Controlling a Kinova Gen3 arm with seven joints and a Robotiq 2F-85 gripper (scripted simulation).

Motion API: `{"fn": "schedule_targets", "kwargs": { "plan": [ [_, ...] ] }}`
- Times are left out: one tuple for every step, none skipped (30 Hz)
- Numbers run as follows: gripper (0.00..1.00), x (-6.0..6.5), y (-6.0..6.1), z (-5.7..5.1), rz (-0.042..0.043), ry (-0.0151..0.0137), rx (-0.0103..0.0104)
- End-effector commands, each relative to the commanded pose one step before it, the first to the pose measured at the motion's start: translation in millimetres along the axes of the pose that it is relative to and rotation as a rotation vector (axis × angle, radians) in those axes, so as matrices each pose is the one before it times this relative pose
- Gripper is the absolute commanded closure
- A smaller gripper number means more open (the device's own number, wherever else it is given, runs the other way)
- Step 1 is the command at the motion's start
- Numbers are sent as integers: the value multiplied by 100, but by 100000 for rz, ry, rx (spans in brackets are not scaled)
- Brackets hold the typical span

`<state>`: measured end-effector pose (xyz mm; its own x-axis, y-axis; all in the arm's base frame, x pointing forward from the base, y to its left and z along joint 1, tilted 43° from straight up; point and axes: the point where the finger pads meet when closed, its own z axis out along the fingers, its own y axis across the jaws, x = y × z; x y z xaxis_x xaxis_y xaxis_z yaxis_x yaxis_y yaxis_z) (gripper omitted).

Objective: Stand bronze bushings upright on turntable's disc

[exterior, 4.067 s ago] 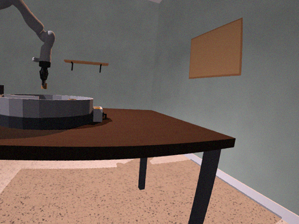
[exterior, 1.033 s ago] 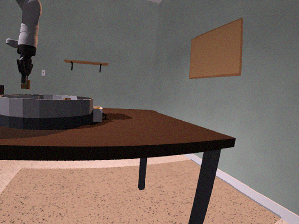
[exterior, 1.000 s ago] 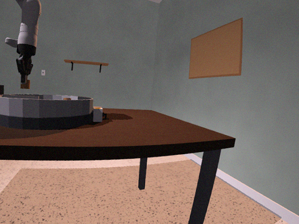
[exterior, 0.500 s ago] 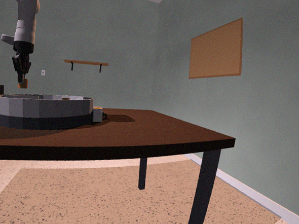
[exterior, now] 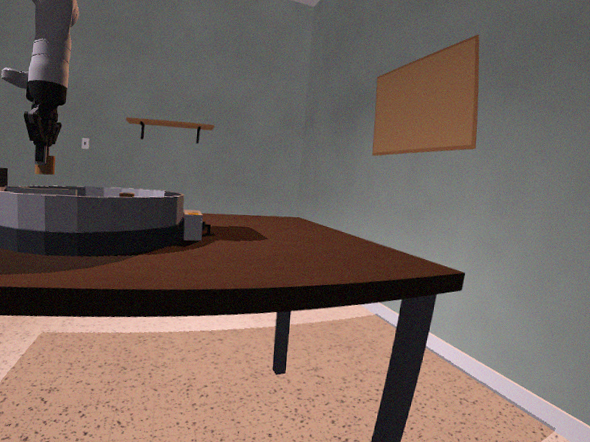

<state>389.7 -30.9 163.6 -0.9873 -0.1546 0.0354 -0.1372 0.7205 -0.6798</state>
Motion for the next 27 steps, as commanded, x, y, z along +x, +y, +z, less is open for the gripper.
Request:
{"fn": "schedule_targets", "kwargs": {
  "plan": [
    [100, -37, 20, -44, -33, -132, -32],
    [100, 0, 0, 0, 0, 0, 0],
    [100, 0, 0, 0, 0, 0, 0],
    [100, 0, 0, 0, 0, 0, 0],
    [100, 0, 0, 0, 0, 0, 0],
    [100, 0, 0, 0, 0, 0, 0],
    [100, 0, 0, 0, 0, 0, 0],
    [100, 0, 0, 0, 0, 0, 0],
    [100, 0, 0, 0, 0, 0, 0],
    [100, 0, 0, 0, 0, 0, 0],
    [100, 0, 0, 0, 0, 0, 0],
    [100, 0, 0, 0, 0, 0, 0],
    [100, 0, 0, 0, 0, 0, 0],
    [100, 0, 0, 0, 0, 0, 0],
    [100, 0, 0, 0, 0, 0, 0],
    [100, 0, 0, 0, 0, 0, 0],
    [100, 0, 0, 0, 0, 0, 0],
    [100, 0, 0, 0, 0, 0, 0],
    [100, 0, 0, 0, 0, 0, 0],
    [100, 0, 0, 0, 0, 0, 0],
    [100, 0, 0, 31, 0, 0, 0],
    [100, -1, -2, 172, 0, 0, 0],
    [100, -2, -4, 353, 0, 0, 0],
    [100, -3, -6, 495, 0, 0, 0],
    [100, -3, -6, 548, 0, 0, 0],
    [100, -3, -6, 496, 0, 0, 0],
    [100, -2, -4, 355, 0, 0, 0]
  ]
}}
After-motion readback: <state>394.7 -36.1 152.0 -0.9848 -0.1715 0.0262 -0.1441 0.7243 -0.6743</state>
